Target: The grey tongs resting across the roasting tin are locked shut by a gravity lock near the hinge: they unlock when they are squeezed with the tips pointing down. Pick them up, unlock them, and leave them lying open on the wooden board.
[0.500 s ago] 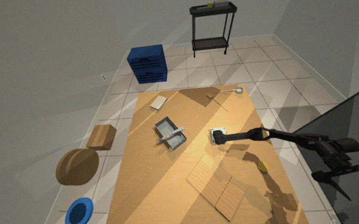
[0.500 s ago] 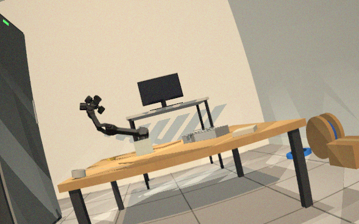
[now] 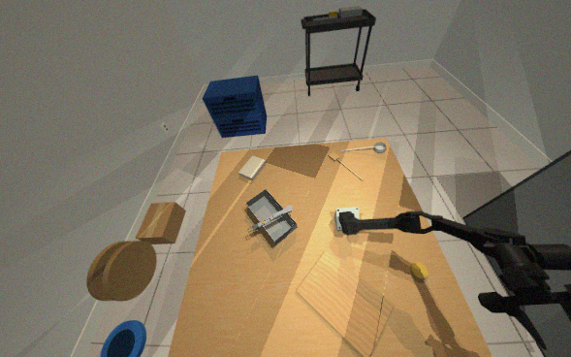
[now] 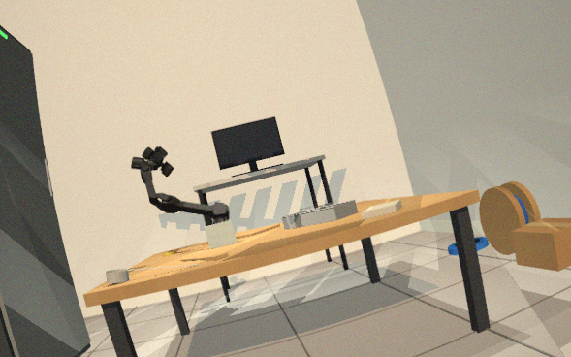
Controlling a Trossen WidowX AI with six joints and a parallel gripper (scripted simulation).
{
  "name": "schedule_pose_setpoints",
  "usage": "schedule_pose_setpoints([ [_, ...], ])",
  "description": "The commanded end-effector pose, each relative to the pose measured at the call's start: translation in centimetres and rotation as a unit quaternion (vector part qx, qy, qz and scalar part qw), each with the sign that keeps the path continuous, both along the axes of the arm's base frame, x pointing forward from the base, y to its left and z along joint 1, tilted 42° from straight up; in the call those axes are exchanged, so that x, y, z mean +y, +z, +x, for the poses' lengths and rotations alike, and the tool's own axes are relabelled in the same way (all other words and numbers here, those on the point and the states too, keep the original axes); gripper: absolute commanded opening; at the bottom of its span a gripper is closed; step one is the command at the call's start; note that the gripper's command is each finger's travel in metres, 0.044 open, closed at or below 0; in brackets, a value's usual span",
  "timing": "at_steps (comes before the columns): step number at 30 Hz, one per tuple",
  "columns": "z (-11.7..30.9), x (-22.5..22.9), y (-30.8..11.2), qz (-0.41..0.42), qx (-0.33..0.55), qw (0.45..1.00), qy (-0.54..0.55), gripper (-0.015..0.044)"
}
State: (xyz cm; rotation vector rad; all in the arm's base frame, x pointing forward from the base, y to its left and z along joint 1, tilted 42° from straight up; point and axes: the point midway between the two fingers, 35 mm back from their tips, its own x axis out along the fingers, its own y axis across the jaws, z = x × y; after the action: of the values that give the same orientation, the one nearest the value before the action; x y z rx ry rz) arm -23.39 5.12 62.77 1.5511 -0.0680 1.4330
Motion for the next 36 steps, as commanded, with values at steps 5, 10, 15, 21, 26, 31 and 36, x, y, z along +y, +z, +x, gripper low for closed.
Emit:
schedule_pose_setpoints([
  [5, 6.1, 0.5, 1.6, -0.009, 0.028, 0.998, -0.063, 0.026],
  [10, 8.7, 0.5, 1.7, -0.008, 0.049, 0.995, -0.085, 0.026],
  [15, 12.2, 0.8, 2.1, -0.025, 0.064, 0.989, -0.129, 0.026],
  [21, 16.9, 1.0, 2.2, -0.037, 0.094, 0.981, -0.167, 0.026],
  [26, 18.8, 0.9, 2.2, -0.041, 0.104, 0.976, -0.186, 0.026],
  [31, 20.4, 0.7, 2.1, -0.05, 0.11, 0.972, -0.204, 0.026],
  [36, 24.4, 0.7, 1.7, -0.077, 0.127, 0.959, -0.241, 0.026],
])
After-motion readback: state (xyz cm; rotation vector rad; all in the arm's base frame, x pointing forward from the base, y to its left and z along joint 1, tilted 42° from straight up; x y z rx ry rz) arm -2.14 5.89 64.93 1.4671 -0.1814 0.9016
